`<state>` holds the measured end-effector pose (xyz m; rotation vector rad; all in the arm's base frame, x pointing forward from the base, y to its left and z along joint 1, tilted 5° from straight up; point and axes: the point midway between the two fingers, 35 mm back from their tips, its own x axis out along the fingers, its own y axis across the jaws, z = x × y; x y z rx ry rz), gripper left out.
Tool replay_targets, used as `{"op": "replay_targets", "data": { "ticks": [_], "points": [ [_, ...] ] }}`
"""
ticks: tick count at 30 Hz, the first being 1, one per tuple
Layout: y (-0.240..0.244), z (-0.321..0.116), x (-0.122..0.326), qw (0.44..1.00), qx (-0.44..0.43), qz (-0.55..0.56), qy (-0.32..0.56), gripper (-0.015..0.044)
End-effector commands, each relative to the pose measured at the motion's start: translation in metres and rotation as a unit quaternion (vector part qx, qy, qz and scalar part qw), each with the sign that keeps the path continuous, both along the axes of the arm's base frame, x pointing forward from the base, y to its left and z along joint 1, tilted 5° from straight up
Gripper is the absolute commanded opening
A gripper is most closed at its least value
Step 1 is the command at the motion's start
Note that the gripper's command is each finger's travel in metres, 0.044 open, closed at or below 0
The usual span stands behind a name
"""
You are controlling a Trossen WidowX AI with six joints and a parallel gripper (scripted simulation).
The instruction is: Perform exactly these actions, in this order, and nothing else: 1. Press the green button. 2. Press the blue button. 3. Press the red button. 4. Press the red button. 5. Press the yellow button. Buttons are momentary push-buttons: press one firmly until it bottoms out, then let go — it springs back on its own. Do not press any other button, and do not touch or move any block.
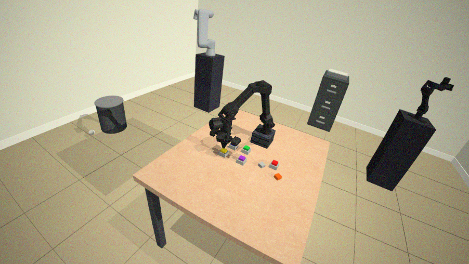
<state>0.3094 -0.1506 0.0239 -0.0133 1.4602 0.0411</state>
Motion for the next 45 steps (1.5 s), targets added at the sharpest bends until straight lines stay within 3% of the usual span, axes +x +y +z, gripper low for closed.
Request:
{"op": "replay_targets", "data": {
  "ticks": [1,29,33,37,41,45],
  "points": [
    [0.002,-0.010,-0.001,1.000,0.004,-0.002,0.004,0.0020],
    [0.002,-0.022,0.000,1.000,0.004,-0.002,0.004,0.0020],
    [0.001,0.010,-0.003,1.000,0.004,-0.002,0.004,0.0020],
    [0.001,0.012,-0.004,1.000,0.004,-0.002,0.004,0.0020],
    [0.022,0.016,0.003,1.000,0.006,0.002,0.005,0.0125],
    [0.080,0.027,0.015,1.000,0.012,0.014,0.007,0.0230]
  ]
}}
